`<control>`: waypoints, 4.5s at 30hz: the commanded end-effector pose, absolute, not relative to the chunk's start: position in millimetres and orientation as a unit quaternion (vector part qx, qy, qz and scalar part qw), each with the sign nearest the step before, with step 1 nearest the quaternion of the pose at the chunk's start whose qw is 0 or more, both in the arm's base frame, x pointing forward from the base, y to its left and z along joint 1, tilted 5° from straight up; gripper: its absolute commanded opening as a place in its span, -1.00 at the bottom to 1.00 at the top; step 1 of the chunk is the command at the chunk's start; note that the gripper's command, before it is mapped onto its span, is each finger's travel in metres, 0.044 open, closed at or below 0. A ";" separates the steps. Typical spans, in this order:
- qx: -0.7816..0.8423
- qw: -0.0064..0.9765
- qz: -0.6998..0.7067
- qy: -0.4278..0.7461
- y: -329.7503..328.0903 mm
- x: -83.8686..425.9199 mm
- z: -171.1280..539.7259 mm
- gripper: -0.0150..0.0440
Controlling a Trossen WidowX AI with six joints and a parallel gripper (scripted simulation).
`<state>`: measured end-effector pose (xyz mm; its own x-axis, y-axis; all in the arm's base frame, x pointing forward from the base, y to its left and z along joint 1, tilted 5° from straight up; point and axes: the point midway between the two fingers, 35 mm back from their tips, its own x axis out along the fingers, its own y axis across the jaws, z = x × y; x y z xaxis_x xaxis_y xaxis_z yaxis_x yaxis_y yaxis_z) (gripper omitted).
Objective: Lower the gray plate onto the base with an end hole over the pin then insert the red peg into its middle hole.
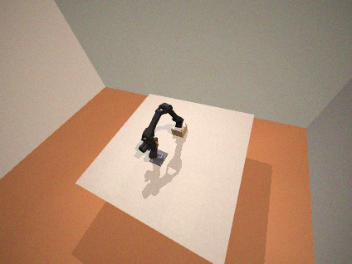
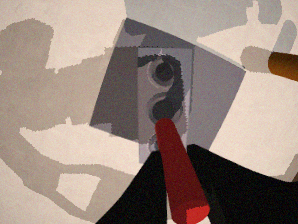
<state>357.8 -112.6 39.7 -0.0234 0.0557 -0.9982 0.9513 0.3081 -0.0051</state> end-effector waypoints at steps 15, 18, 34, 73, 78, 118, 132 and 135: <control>0.423 0.554 -0.404 0.592 -120.9 357.1 38.1 -0.49; 0.423 0.554 -0.404 0.592 -120.9 357.1 38.1 -0.49; 0.426 0.554 -0.404 0.591 -120.2 357.8 38.4 -0.49; 0.426 0.554 -0.404 0.590 -119.3 357.5 21.3 -0.49; 0.426 0.554 -0.404 0.590 -119.4 357.4 21.2 -0.49; 0.424 0.555 -0.402 0.592 -117.5 357.3 20.6 0.02; 0.423 0.554 -0.404 0.592 -116.4 356.8 26.8 0.02; 0.423 0.554 -0.404 0.592 -115.9 356.8 28.3 0.02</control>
<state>356.7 -115.7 25.1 -0.0298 0.0582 -0.9979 0.9475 0.3197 -0.0097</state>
